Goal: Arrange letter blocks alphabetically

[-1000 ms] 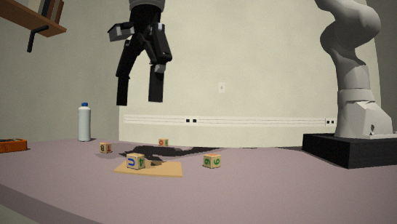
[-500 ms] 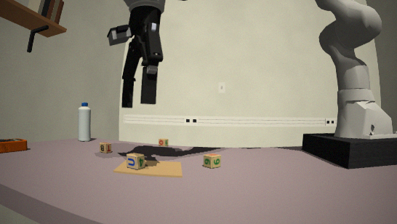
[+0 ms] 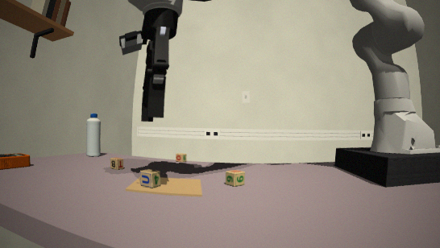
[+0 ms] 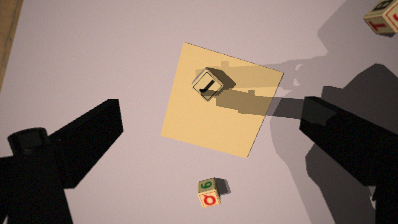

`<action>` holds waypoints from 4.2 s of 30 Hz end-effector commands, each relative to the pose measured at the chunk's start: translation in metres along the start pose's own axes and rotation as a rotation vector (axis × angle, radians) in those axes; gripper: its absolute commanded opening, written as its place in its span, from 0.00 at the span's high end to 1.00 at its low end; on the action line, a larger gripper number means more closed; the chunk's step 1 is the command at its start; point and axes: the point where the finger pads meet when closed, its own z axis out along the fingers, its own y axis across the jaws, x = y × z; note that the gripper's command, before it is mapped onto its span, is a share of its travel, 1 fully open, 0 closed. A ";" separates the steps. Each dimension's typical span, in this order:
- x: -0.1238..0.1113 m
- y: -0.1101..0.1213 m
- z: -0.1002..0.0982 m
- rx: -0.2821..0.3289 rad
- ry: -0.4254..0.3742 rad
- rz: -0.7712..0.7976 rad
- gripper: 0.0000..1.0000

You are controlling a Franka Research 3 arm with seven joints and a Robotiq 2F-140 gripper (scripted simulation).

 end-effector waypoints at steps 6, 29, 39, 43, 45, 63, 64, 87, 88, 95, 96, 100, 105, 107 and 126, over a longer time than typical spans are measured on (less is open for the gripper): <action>0.001 -0.001 0.002 -0.005 0.001 0.181 0.00; 0.001 -0.001 0.009 -0.006 0.003 0.521 0.00; 0.001 0.000 0.011 -0.007 0.004 0.648 0.00; 0.001 0.000 0.012 -0.007 0.005 0.714 0.00; 0.001 0.000 0.013 -0.007 0.005 0.740 0.00; 0.001 0.000 0.013 -0.007 0.005 0.753 0.54; 0.001 0.000 0.013 -0.007 0.005 0.753 0.54; 0.001 0.000 0.014 -0.007 0.005 0.753 0.54; 0.001 0.000 0.014 -0.007 0.005 0.753 0.54; 0.001 0.000 0.016 -0.007 0.005 0.753 0.54; 0.001 0.000 0.017 -0.007 0.005 0.753 0.54; 0.001 0.000 0.021 -0.007 0.005 0.753 0.54; 0.001 0.000 0.028 -0.007 0.005 0.753 0.54; 0.001 0.000 0.029 -0.007 0.005 0.753 0.54; 0.001 0.000 0.054 -0.007 0.005 0.753 0.54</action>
